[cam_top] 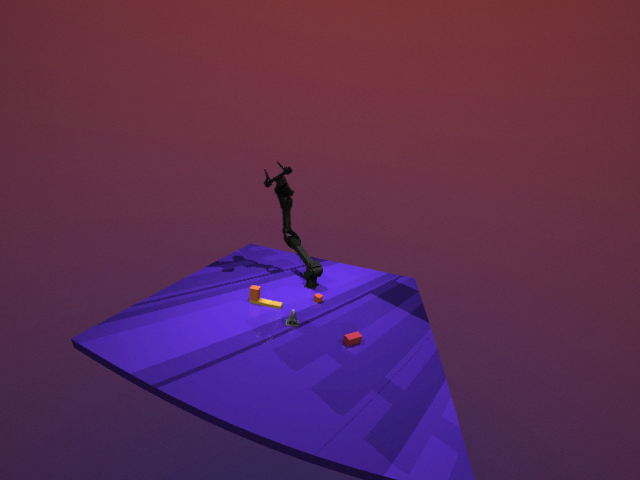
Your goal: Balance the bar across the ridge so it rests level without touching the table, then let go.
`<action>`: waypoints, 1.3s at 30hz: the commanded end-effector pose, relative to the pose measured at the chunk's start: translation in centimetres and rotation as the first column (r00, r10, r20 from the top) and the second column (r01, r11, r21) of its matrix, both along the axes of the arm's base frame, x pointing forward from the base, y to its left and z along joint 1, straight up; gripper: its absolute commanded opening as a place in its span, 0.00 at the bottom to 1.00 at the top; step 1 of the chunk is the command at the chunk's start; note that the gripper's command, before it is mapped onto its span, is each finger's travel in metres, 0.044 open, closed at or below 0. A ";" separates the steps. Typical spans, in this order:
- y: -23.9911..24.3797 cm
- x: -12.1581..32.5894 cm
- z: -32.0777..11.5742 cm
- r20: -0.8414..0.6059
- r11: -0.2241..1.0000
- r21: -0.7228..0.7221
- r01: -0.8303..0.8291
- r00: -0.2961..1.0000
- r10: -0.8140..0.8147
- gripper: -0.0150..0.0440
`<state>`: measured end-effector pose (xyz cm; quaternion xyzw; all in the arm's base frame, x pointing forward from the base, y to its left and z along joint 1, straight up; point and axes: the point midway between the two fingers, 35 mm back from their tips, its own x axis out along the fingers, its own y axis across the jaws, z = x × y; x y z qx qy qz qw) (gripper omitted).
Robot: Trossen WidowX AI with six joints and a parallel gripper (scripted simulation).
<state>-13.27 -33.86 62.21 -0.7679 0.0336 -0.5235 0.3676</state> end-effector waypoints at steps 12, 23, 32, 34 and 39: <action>7.0 0.9 3.8 -0.062 0.940 -0.259 0.220 0.968 -0.243 0.79; 14.6 4.3 6.3 -0.100 0.667 -0.613 0.423 0.796 -0.597 0.79; 19.8 8.1 6.7 -0.025 0.357 -0.827 0.435 0.605 -0.796 0.79; 20.7 9.0 6.4 -0.005 0.296 -0.859 0.418 0.571 -0.821 0.79; 22.8 10.9 6.3 0.074 0.129 -0.916 0.381 0.476 -0.876 0.79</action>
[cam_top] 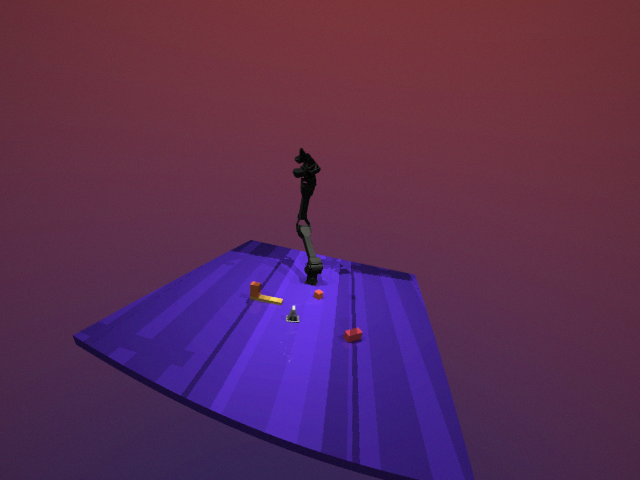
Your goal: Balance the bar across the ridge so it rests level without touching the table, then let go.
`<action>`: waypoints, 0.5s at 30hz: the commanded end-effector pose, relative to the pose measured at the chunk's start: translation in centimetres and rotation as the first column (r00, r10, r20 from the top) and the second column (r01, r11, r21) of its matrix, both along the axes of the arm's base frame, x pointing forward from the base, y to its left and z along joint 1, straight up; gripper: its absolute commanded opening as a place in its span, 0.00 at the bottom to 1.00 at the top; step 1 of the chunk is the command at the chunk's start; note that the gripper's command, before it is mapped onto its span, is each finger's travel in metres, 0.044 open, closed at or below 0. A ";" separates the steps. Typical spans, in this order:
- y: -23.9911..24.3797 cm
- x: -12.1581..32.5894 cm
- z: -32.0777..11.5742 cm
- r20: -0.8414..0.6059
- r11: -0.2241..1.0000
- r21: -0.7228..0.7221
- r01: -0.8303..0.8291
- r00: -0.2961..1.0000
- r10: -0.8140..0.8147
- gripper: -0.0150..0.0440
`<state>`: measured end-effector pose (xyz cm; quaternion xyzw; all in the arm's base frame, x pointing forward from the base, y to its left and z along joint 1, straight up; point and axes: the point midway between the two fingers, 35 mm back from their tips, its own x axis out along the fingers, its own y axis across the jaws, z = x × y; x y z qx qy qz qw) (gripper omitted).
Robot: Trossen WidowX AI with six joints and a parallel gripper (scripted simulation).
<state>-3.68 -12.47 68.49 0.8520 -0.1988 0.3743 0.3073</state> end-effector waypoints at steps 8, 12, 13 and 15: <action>5.1 5.1 -0.4 -0.110 0.904 -0.357 0.235 0.950 -0.291 0.79; 6.8 7.2 -0.8 -0.120 0.816 -0.497 0.296 0.908 -0.402 0.79; 7.2 7.7 -1.0 -0.119 0.790 -0.531 0.308 0.895 -0.429 0.79; 8.0 8.8 -1.3 -0.115 0.734 -0.596 0.326 0.870 -0.480 0.79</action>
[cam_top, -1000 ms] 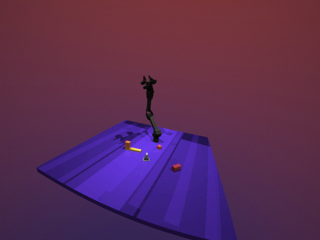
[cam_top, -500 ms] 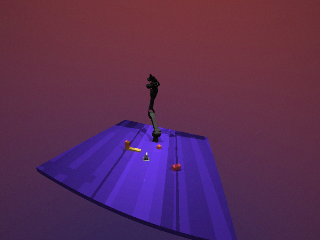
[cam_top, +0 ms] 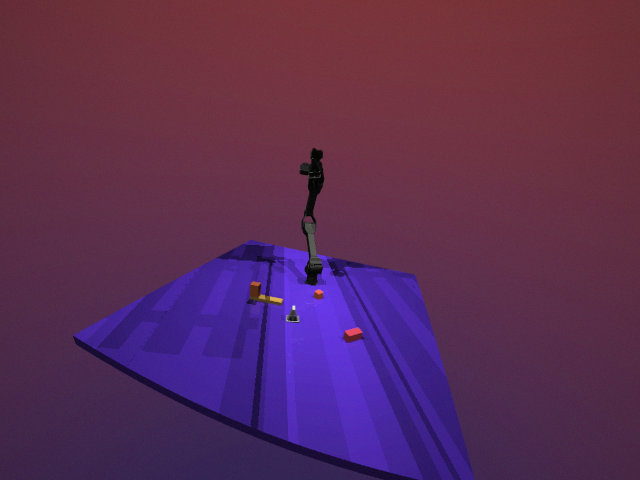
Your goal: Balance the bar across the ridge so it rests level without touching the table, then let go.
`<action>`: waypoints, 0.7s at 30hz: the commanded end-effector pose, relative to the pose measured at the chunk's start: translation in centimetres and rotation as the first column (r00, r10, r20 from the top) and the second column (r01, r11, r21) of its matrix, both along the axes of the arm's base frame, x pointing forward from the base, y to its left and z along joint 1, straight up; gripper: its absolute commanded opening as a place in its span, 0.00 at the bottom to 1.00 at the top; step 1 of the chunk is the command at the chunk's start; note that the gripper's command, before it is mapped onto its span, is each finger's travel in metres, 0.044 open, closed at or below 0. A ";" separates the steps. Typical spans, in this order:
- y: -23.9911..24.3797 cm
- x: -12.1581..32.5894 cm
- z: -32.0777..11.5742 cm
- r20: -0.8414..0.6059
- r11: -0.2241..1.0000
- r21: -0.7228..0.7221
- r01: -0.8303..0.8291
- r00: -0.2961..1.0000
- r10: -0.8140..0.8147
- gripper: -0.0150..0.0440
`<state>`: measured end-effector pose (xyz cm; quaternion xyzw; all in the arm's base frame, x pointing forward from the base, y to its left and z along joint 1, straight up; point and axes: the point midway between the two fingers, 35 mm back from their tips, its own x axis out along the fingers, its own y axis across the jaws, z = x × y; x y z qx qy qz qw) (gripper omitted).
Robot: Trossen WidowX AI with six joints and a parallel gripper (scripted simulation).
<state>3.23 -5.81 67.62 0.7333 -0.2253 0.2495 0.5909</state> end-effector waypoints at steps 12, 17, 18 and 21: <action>4.9 8.8 -3.2 -0.149 0.813 -0.535 0.229 0.922 -0.358 0.79; 5.8 11.9 -5.0 -0.161 0.681 -0.693 0.236 0.871 -0.464 0.79; 6.0 12.6 -5.5 -0.166 0.653 -0.722 0.228 0.860 -0.483 0.79; 6.3 14.7 -7.1 -0.178 0.566 -0.801 0.195 0.825 -0.536 0.79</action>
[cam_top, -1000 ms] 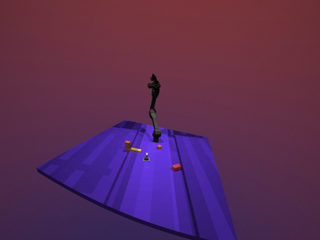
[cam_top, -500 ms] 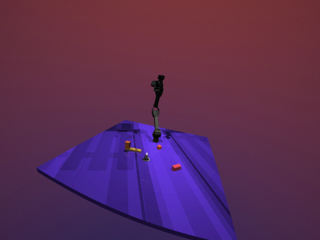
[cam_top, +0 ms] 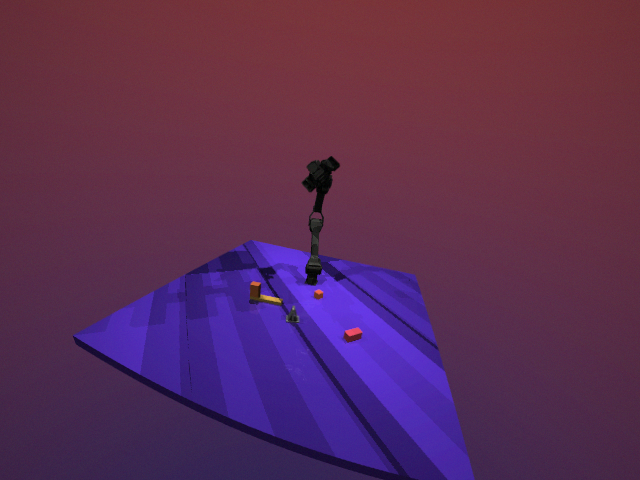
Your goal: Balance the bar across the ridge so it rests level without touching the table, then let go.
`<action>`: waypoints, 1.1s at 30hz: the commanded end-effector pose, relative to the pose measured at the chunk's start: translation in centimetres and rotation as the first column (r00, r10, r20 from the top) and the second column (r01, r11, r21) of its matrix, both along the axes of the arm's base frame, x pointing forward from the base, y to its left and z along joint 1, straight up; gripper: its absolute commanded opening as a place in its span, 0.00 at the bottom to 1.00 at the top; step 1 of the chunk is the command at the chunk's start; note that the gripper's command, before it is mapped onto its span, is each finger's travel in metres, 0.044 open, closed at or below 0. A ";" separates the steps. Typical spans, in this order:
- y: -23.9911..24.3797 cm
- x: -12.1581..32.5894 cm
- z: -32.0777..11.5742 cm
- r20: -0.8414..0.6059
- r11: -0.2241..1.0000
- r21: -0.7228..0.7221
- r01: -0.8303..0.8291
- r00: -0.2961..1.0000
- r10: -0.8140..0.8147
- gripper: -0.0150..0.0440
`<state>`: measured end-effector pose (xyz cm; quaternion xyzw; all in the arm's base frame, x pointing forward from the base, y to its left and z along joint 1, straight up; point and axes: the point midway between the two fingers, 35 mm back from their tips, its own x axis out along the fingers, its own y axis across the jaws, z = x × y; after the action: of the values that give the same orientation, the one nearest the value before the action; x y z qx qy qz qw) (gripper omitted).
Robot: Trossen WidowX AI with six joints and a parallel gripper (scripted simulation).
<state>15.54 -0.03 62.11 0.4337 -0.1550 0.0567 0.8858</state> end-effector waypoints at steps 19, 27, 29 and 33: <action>-0.2 11.3 -10.2 -0.357 0.734 -0.679 -0.015 0.881 -0.312 0.79; -1.4 13.8 -13.8 -0.423 0.574 -0.807 -0.140 0.815 -0.396 0.79; -1.7 14.1 -14.3 -0.432 0.561 -0.813 -0.154 0.806 -0.405 0.79; -2.2 14.8 -15.4 -0.451 0.513 -0.834 -0.200 0.783 -0.427 0.79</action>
<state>29.57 -1.87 47.84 -0.0516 0.1342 -0.0811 0.9863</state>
